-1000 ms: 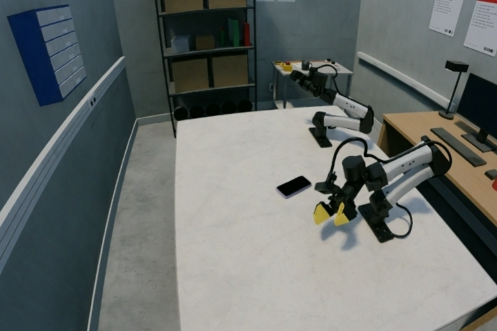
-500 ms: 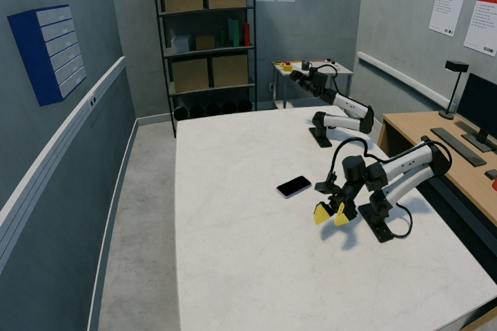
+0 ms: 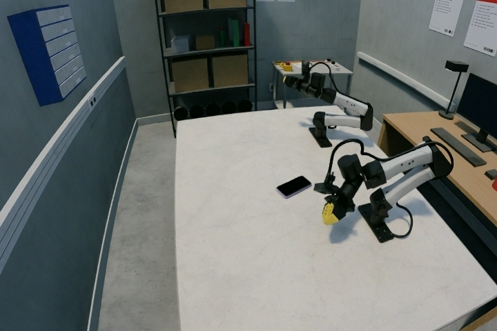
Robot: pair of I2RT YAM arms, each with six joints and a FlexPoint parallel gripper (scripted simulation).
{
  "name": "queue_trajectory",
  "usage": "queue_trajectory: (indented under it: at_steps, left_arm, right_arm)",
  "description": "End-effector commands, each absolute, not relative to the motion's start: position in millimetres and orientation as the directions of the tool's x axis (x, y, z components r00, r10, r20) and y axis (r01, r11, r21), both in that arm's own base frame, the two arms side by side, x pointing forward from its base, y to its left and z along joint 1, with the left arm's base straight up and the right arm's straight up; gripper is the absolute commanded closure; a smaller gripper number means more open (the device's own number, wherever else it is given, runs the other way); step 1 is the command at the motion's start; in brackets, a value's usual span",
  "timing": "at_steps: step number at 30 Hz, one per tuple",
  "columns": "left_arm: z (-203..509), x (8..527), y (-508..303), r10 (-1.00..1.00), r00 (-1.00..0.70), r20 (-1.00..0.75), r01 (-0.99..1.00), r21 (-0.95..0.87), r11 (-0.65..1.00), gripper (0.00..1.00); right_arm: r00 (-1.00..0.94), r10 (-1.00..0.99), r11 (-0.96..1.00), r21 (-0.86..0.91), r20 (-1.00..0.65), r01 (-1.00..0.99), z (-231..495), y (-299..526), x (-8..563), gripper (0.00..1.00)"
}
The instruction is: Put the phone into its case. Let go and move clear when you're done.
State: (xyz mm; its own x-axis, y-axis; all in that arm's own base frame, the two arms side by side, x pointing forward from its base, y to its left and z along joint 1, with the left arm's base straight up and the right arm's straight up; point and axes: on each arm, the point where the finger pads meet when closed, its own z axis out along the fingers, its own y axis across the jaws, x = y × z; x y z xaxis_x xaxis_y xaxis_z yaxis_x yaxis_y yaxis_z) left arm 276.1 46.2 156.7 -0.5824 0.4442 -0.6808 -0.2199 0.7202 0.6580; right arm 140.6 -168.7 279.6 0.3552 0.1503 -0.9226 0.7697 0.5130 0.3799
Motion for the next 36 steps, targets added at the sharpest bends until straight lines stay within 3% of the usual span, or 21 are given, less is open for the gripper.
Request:
queue_trajectory:
  at_steps: [1, 5, 13, 19, 21, 28, 36]
  left_arm:
    - [165, 274, 40, 0.374, -0.605, -0.703, -0.26, 0.618, 0.742, 1.0]
    - [162, 272, 37, 0.36, -0.615, -0.702, -0.261, 0.612, 0.747, 1.0]
    - [158, 269, 16, 0.316, -0.645, -0.696, -0.245, 0.58, 0.777, 1.0]
    - [154, 266, 1, 0.276, -0.673, -0.686, -0.239, 0.555, 0.797, 1.0]
    - [154, 266, 1, 0.276, -0.673, -0.686, -0.239, 0.555, 0.797, 1.0]
    - [143, 258, -24, 0.197, -0.727, -0.658, -0.225, 0.499, 0.837, 1.0]
    - [126, 242, -68, 0.04, -0.818, -0.574, -0.236, 0.398, 0.886, 1.0]
  right_arm:
    - [0.109, 0.18, 0.701, 0.206, -0.978, 0.683, 273, -143, 178, 0.0]
    - [0.046, 0.173, 0.747, 0.161, -0.984, 0.645, 268, -134, 186, 0.0]
    - [-0.228, 0.065, 0.951, -0.009, -0.971, 0.309, 245, -70, 223, 0.0]
    - [-0.344, -0.069, 0.997, -0.079, -0.936, 0.013, 230, -21, 231, 0.0]
    - [-0.344, -0.069, 0.997, -0.079, -0.936, 0.013, 230, -21, 231, 0.0]
    - [-0.381, -0.266, 0.913, -0.104, -0.886, -0.395, 214, 47, 221, 0.0]
    - [-0.293, -0.418, 0.66, -0.065, -0.86, -0.749, 208, 111, 186, 0.0]
